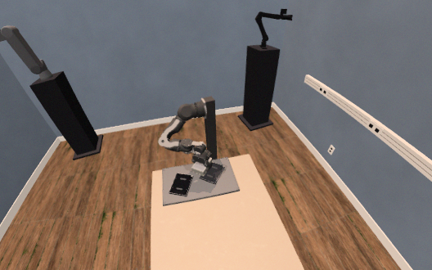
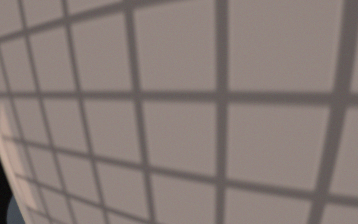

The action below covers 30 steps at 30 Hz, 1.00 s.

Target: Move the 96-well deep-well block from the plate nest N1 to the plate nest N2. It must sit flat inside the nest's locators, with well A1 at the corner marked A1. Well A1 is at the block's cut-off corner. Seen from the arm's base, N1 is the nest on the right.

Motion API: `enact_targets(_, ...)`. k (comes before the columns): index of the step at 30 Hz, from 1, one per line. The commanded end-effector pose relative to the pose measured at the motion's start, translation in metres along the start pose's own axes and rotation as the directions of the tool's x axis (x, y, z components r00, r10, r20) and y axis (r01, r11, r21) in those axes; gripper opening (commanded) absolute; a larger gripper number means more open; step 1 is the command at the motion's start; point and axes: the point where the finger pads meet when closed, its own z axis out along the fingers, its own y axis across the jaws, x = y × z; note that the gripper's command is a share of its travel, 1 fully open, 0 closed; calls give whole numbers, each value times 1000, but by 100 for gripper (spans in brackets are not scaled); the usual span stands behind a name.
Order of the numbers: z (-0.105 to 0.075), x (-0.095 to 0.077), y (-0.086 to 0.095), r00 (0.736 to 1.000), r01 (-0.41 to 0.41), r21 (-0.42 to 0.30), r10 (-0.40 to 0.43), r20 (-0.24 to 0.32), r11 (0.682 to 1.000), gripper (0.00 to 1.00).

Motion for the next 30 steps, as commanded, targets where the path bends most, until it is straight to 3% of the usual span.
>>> enact_targets(1, -1, 11, 8, 1000, 1, -3, -1, -2, 1000, 0)
enact_targets(4, -1, 30, 23, 1000, 1, 0, -1, -1, 1000, 0)
enact_targets(16, -1, 30, 23, 1000, 1, 0, -1, -1, 1000, 0)
enact_targets(21, -1, 62, 48, 1000, 1, 0, -1, -2, 1000, 0)
enact_targets(30, -1, 62, 48, 1000, 1, 0, -1, -2, 1000, 0)
